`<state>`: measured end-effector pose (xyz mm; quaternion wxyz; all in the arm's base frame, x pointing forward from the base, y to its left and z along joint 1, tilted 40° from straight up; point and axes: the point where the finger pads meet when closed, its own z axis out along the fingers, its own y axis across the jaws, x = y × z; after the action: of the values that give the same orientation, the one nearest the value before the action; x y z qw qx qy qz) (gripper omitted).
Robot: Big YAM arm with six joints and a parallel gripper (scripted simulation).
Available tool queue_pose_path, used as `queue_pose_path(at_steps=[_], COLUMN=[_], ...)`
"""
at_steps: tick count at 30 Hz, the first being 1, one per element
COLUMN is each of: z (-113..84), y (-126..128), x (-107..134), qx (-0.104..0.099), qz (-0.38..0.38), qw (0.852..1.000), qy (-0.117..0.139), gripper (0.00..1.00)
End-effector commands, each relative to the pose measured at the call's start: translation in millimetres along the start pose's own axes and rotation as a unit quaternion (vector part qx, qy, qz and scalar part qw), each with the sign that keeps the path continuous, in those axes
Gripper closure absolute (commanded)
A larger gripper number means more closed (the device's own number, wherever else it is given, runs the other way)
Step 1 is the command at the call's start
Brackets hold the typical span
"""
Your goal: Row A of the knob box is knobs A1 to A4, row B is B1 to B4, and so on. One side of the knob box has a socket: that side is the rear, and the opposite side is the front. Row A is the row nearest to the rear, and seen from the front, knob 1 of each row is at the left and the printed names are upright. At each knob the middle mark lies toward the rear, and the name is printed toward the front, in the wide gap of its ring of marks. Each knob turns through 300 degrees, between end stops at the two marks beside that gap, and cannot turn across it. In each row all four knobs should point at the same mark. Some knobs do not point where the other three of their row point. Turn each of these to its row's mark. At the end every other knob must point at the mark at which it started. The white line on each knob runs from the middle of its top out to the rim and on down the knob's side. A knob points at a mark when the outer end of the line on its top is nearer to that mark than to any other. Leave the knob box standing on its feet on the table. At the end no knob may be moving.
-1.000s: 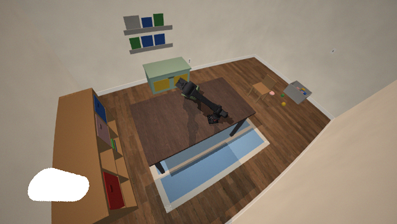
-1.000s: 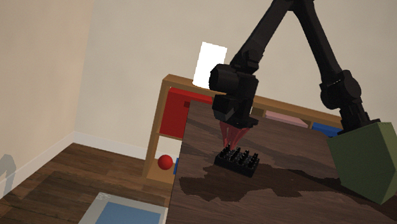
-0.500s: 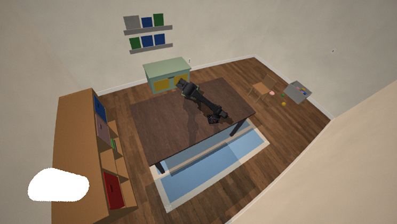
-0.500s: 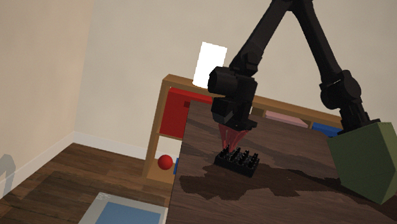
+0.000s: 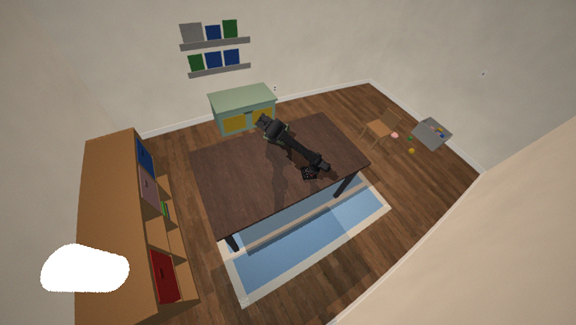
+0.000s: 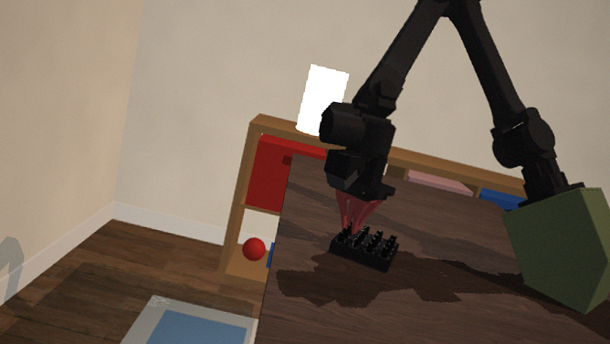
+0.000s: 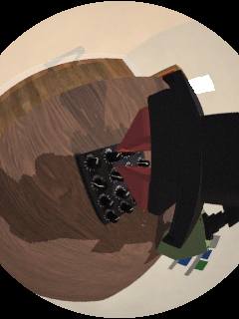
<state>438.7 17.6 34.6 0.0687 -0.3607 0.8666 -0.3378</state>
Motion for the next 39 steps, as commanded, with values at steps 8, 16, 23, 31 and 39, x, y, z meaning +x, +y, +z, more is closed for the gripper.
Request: queue_pose_path(at_steps=[8, 16, 23, 31, 39], z=[3.4, 3.4, 3.4, 3.4, 3.4], y=[-18.2, -18.2, -17.9, -17.9, -17.9], x=[-10.2, -10.2, -9.4, -9.4, -9.4], qx=[0.005, 0.005, 0.004, 0.004, 0.004], qz=[0.015, 0.015, 0.015, 0.015, 0.015], qw=[1.0, 1.0, 1.0, 1.0, 1.0], qy=[-0.007, -0.007, -0.006, -0.006, -0.006], gripper=[0.82, 0.82, 0.92, 0.92, 0.92])
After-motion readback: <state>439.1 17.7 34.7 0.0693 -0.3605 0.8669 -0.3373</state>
